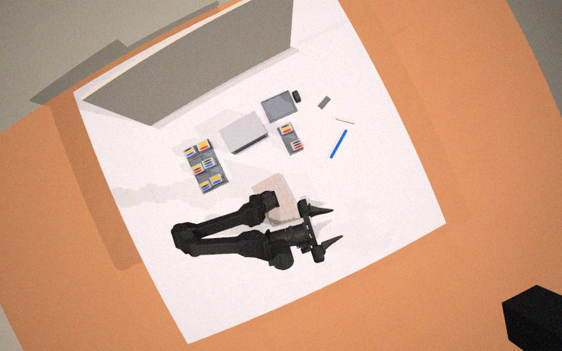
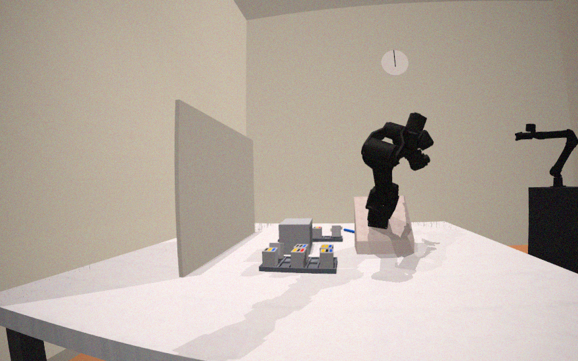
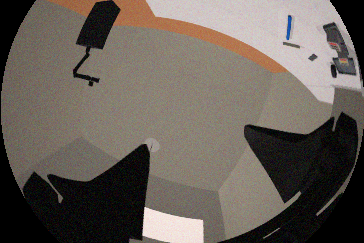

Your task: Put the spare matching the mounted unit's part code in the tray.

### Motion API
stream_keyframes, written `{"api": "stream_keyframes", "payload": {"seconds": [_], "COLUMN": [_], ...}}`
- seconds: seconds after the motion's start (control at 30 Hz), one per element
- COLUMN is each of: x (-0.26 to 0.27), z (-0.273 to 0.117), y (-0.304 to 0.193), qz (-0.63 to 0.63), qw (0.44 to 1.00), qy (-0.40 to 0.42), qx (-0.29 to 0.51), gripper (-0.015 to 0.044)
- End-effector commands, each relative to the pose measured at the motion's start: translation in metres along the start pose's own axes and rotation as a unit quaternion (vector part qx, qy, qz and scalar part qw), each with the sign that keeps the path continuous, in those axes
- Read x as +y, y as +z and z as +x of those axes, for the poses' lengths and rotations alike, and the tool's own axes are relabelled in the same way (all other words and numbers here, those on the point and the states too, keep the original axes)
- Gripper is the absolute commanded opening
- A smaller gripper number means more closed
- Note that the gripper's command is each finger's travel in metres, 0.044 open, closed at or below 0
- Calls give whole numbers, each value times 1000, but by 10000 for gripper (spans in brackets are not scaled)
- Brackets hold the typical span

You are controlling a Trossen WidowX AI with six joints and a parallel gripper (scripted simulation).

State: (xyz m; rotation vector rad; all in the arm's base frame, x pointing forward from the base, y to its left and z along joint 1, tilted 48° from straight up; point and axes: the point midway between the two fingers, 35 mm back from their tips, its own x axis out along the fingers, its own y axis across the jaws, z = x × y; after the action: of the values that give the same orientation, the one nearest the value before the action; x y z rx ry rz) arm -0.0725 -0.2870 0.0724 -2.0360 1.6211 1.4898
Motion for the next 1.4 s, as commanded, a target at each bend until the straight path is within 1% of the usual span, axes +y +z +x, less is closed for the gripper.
{"api": "stream_keyframes", "payload": {"seconds": [0.0, 0.03, 0.2, 0.23, 0.3, 0.37, 0.43, 0.5, 0.53, 0.7, 0.87, 1.03, 1.13, 1.23, 1.37], "x": [0, 0, -1, -6, -24, -47, -71, -98, -108, -158, -213, -269, -305, -337, -371], "z": [0, 0, 1, 2, 7, 10, 10, 8, 7, -3, -22, -48, -68, -89, -115], "y": [0, 0, -2, -9, -32, -56, -78, -98, -105, -131, -152, -166, -169, -167, -161], "qz": [0, 0, -10, -39, -147, -263, -373, -477, -507, -633, -736, -810, -834, -834, -810], "qw": [1000, 1000, 1000, 999, 987, 956, 910, 848, 825, 700, 540, 356, 223, 88, -60], "qy": [0, 0, -5, -19, -69, -120, -166, -208, -221, -276, -317, -332, -337, -336, -325], "qx": [0, 0, 1, 4, 19, 43, 72, 106, 119, 185, 258, 327, 376, 428, 485], "gripper": [426, 440, 440, 440, 440, 440, 440, 440, 440, 440, 440, 440, 440, 440, 440]}}
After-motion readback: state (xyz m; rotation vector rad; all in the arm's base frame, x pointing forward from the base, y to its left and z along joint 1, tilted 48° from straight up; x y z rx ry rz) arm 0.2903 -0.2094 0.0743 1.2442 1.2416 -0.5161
